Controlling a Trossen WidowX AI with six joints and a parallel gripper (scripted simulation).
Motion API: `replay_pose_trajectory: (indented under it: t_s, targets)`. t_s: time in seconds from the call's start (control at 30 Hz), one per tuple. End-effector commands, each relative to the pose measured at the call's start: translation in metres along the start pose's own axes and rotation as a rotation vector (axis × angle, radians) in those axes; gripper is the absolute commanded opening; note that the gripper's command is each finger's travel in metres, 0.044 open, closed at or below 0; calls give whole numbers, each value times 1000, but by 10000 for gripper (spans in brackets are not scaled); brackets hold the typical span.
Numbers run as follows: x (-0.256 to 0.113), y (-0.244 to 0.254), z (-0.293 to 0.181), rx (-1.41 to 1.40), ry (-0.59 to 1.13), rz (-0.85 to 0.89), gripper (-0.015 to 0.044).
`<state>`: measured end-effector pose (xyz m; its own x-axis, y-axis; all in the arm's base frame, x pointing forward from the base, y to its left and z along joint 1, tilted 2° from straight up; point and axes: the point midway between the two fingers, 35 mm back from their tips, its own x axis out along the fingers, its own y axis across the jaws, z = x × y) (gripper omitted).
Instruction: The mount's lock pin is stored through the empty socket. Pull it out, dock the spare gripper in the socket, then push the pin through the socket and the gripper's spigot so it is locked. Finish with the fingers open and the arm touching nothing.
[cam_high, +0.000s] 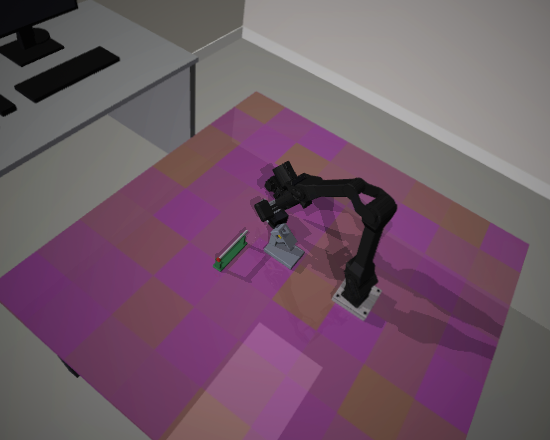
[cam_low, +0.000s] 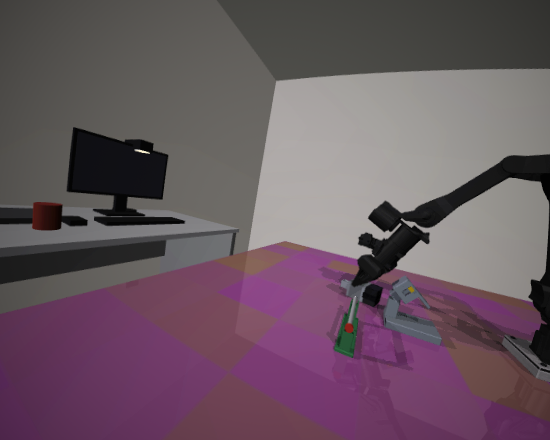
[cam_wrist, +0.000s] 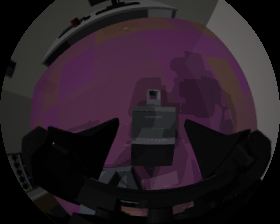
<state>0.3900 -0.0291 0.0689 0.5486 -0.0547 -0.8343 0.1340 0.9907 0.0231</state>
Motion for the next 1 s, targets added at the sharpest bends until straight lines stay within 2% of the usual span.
replay_pose_trajectory:
  t_s: [0.0,0.67,0.9,0.97]
  targets:
    - [6,-1,-4,3,1,-3,440]
    - [30,-2,-21,3,1,-3,440]
    - [30,-2,-21,3,1,-3,256]
    - [30,-2,-21,3,1,-3,243]
